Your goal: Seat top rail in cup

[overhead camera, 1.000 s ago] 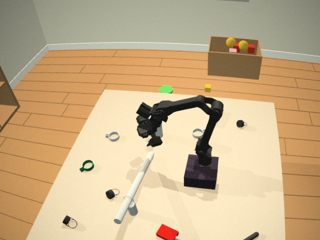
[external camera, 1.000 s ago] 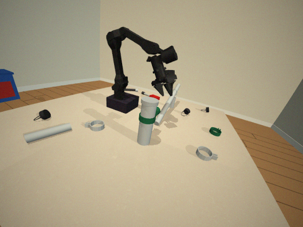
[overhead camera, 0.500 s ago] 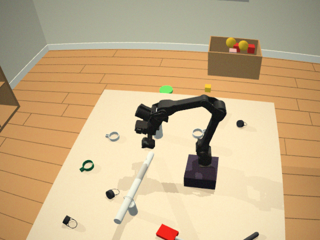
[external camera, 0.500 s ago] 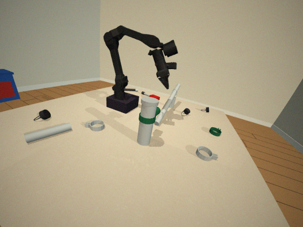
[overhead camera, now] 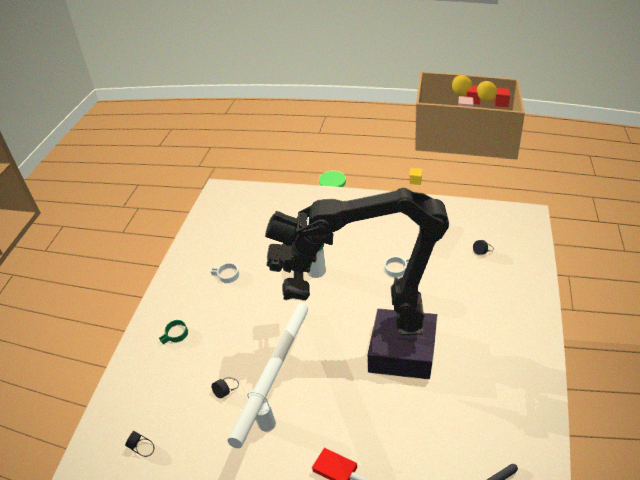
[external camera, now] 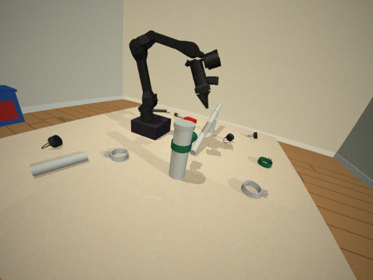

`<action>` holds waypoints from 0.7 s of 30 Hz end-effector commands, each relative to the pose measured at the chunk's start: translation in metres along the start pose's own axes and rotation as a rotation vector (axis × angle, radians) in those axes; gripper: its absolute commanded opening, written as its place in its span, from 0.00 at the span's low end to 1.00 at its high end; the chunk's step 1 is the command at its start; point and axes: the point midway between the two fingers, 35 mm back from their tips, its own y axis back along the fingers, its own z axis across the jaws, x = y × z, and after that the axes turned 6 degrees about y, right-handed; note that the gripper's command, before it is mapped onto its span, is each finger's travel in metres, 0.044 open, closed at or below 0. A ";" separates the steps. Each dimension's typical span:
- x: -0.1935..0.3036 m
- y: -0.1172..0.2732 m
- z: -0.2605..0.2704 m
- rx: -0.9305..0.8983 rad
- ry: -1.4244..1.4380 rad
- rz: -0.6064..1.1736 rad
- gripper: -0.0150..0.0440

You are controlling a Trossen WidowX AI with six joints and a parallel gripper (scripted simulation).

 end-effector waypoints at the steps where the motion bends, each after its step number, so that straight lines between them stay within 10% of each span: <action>1: 0.002 -0.022 0.012 -0.071 0.366 0.116 1.00; 10: 0.013 -0.071 0.040 -0.388 1.245 0.285 1.00; 21: 0.014 -0.072 0.040 -0.396 1.262 0.287 1.00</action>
